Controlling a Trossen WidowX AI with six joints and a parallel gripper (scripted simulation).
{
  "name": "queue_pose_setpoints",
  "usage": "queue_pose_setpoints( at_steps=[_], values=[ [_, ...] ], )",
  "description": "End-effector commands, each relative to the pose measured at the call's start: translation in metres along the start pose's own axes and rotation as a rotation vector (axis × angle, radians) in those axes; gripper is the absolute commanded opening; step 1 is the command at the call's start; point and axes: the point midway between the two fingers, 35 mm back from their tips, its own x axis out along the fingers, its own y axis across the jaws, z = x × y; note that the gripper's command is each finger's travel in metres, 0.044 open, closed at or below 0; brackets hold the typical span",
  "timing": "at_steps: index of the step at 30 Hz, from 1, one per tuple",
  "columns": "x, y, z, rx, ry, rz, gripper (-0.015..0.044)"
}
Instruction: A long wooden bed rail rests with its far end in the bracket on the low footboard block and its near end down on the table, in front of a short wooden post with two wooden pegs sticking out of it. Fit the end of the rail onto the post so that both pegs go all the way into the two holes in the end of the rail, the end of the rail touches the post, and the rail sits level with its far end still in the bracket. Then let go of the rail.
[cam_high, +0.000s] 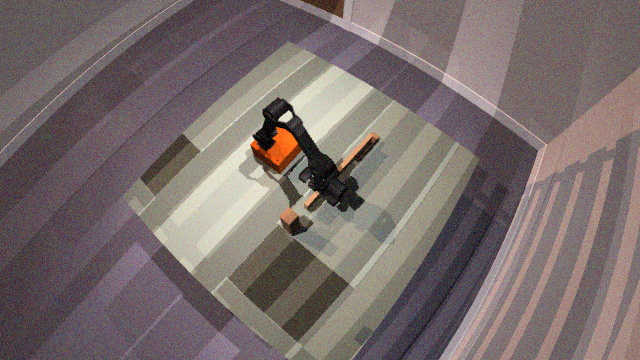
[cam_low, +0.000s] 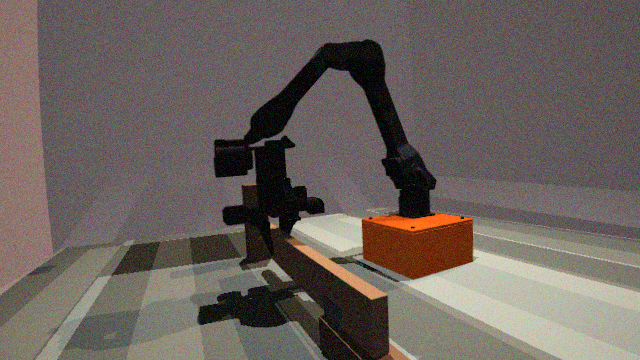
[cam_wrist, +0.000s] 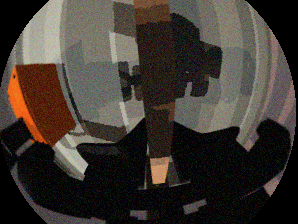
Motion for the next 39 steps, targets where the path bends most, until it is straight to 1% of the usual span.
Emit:
queue_pose_setpoints(
  at_steps=[1, 39],
  values=[
    [-0.0019, -0.0014, 0.0002, 0.0, -0.002, -0.011, 0.0],
    [-0.002, -0.0002, -0.0085, 0.0, -0.001, -0.011, 0.0]
  ],
)
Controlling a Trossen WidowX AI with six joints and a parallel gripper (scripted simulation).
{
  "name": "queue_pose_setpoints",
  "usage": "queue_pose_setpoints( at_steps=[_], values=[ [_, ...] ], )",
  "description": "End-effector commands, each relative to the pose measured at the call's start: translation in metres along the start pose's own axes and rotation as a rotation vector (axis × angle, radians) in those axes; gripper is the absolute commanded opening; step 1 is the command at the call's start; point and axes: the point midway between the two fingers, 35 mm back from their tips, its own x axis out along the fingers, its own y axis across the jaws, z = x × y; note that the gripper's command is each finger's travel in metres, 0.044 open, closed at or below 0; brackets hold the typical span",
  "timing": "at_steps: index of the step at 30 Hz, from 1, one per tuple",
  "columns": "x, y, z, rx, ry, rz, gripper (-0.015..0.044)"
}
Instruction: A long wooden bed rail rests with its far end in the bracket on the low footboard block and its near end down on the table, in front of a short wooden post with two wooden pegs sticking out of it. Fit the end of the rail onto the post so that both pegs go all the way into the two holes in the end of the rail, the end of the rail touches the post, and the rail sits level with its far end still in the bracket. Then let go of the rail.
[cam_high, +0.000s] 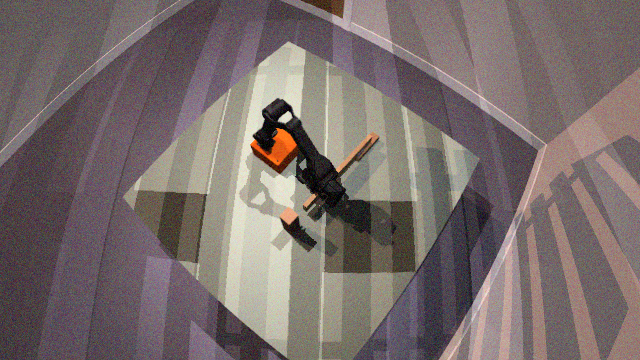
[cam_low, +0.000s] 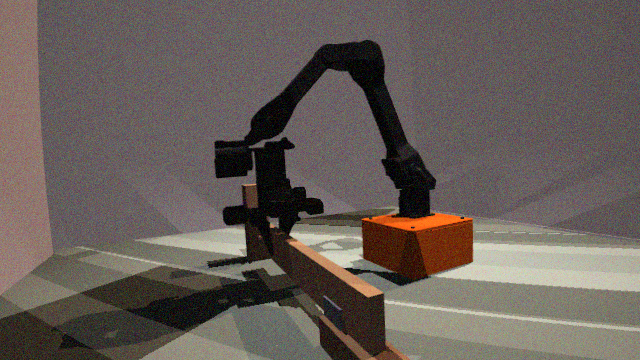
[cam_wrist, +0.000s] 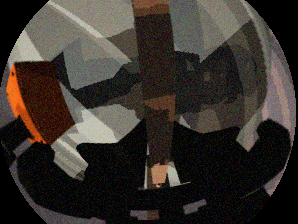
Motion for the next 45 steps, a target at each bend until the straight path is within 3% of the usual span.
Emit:
queue_pose_setpoints(
  at_steps=[1, 45],
  values=[
    [-0.004, -0.001, -0.002, -0.003, 0.002, -0.009, 0.0],
    [-0.003, -0.003, -0.016, -0.003, 0.003, -0.009, 0.0]
  ],
)
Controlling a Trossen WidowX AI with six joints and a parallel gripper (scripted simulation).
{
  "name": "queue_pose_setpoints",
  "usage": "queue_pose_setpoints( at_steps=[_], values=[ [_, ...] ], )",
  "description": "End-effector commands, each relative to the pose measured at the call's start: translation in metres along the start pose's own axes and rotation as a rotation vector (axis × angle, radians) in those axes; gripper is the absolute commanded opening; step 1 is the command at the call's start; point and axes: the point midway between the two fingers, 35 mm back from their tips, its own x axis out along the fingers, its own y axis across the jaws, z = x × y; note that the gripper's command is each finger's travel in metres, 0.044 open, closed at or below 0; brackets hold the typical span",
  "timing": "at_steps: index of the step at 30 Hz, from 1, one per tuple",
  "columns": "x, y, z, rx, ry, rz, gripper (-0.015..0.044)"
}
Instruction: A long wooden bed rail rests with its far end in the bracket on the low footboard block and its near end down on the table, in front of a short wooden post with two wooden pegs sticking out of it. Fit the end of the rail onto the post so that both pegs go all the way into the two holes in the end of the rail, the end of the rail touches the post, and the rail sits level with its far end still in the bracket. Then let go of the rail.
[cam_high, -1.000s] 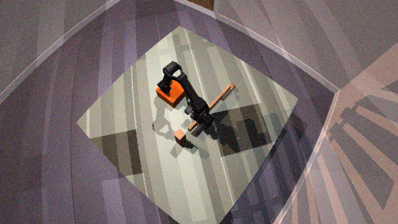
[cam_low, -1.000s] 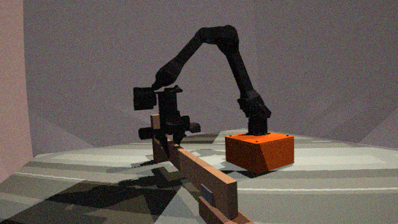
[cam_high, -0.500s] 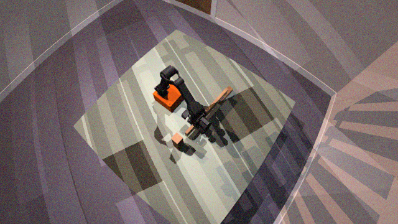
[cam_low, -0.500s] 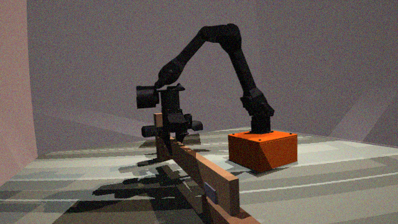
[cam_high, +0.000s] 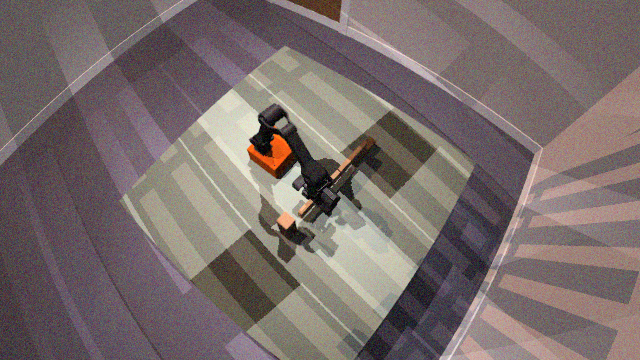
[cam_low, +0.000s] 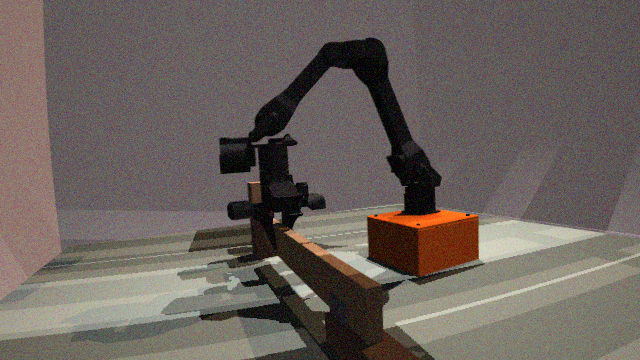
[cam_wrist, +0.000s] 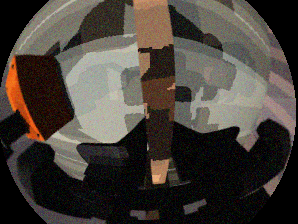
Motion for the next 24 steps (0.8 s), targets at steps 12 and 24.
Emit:
queue_pose_setpoints(
  at_steps=[12, 24],
  values=[
    [0.0017, -0.0011, -0.0055, 0.0, 0.002, -0.005, 0.0],
    [0.0027, -0.0002, -0.0089, 0.0, 0.002, -0.005, 0.0]
  ],
)
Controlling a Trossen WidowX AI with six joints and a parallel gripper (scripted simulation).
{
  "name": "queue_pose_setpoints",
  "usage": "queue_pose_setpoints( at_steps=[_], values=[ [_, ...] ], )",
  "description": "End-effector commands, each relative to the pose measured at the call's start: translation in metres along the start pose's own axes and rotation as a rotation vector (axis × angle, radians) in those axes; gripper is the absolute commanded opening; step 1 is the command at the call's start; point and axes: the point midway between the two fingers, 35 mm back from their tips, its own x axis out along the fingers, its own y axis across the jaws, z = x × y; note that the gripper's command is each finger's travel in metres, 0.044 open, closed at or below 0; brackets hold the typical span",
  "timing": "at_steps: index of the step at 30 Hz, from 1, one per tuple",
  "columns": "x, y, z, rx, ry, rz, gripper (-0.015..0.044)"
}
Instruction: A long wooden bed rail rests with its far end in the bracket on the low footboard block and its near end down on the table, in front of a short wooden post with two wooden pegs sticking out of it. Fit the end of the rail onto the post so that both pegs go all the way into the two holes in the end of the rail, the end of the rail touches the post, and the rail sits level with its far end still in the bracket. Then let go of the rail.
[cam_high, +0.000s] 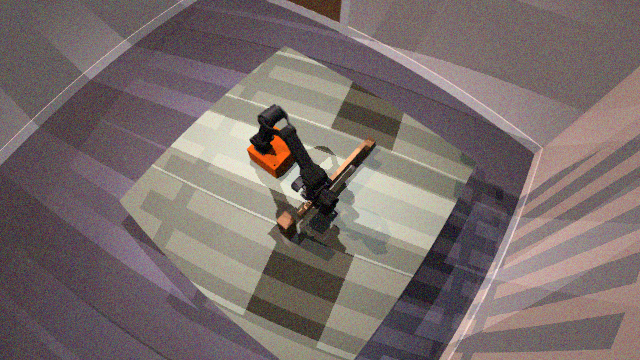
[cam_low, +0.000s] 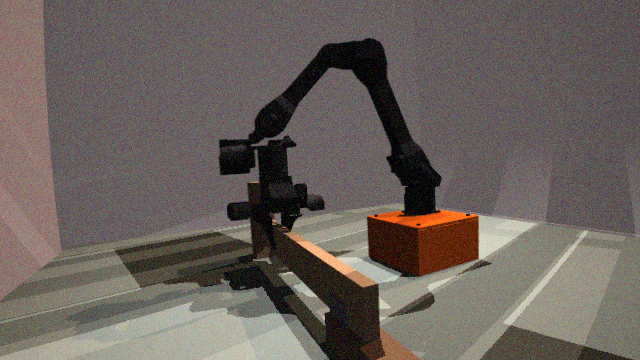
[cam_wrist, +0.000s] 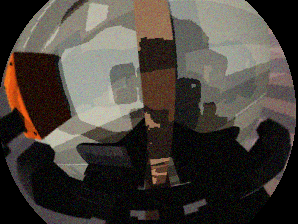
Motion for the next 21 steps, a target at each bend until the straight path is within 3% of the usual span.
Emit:
queue_pose_setpoints(
  at_steps=[1, 21],
  values=[
    [-0.0001, -0.0001, -0.0032, -0.001, 0.006, -0.002, 0.0],
    [-0.0024, 0.0005, -0.0091, -0.001, 0.006, -0.002, 0.0]
  ],
)
